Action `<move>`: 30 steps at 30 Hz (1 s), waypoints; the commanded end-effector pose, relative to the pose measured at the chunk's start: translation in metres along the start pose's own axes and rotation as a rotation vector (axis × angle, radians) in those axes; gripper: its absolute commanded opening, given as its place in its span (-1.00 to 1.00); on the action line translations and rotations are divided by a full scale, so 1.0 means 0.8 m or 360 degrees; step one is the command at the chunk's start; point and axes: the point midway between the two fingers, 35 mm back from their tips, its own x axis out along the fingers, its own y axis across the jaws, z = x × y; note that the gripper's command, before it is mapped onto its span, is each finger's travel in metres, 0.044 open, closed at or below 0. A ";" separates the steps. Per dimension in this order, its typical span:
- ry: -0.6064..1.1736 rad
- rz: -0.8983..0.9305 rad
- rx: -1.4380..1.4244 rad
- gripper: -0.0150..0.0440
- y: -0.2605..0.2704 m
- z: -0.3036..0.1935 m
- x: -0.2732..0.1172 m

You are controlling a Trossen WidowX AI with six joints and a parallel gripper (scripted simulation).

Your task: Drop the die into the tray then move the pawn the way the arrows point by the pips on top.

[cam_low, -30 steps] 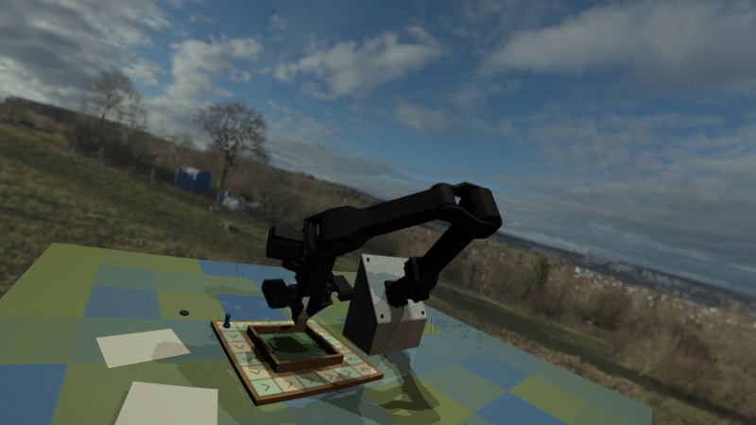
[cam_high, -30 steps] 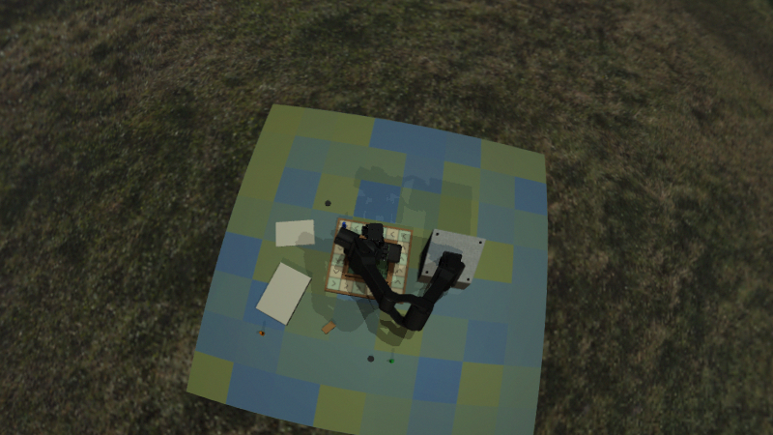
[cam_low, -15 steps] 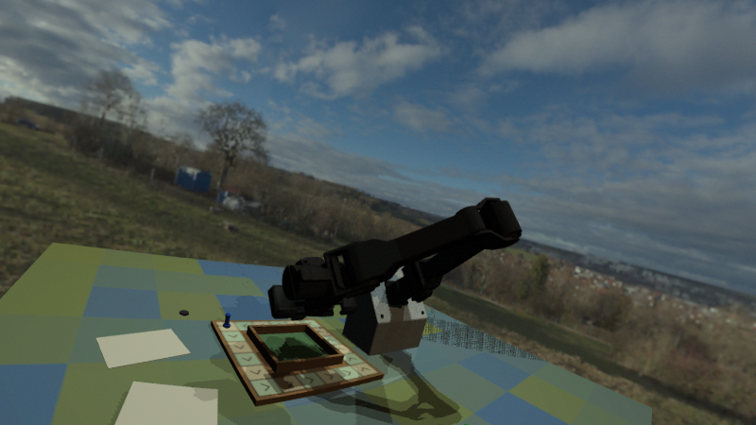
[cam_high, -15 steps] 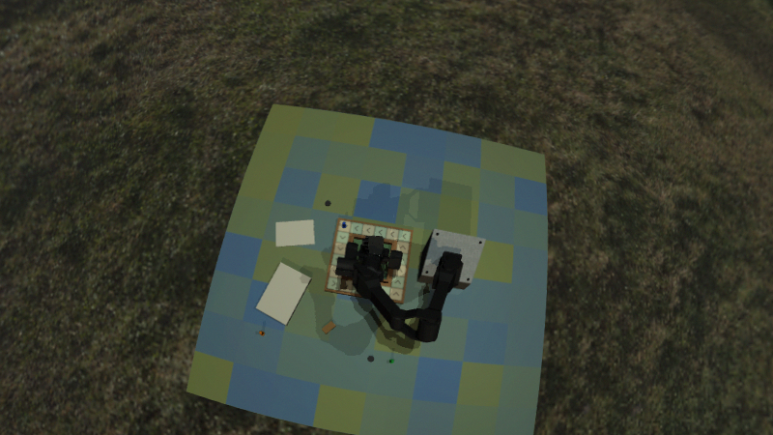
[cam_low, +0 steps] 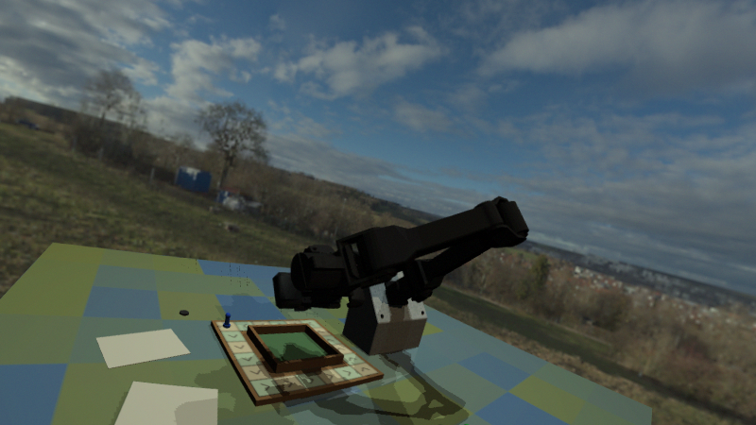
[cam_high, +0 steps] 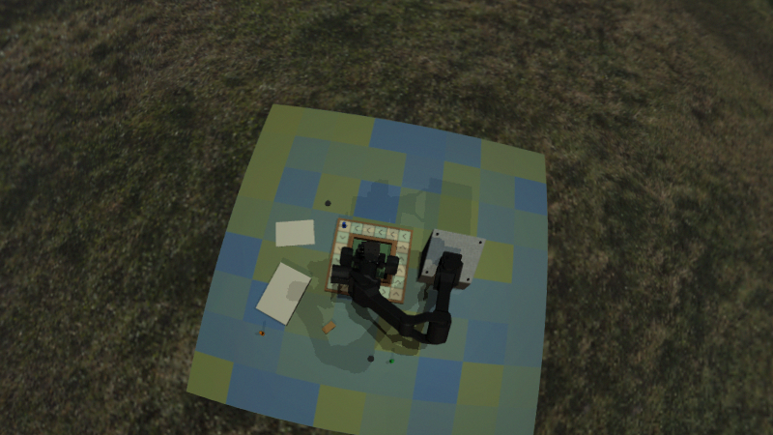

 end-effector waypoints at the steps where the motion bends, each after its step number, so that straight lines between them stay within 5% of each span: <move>1: -0.0007 0.0011 -0.0004 -0.49 0.001 0.002 -0.006; 23: -0.0001 0.0005 0.0001 -0.49 0.001 0.000 -0.004; 30: -0.0001 0.0005 0.0001 0.13 0.001 0.000 -0.004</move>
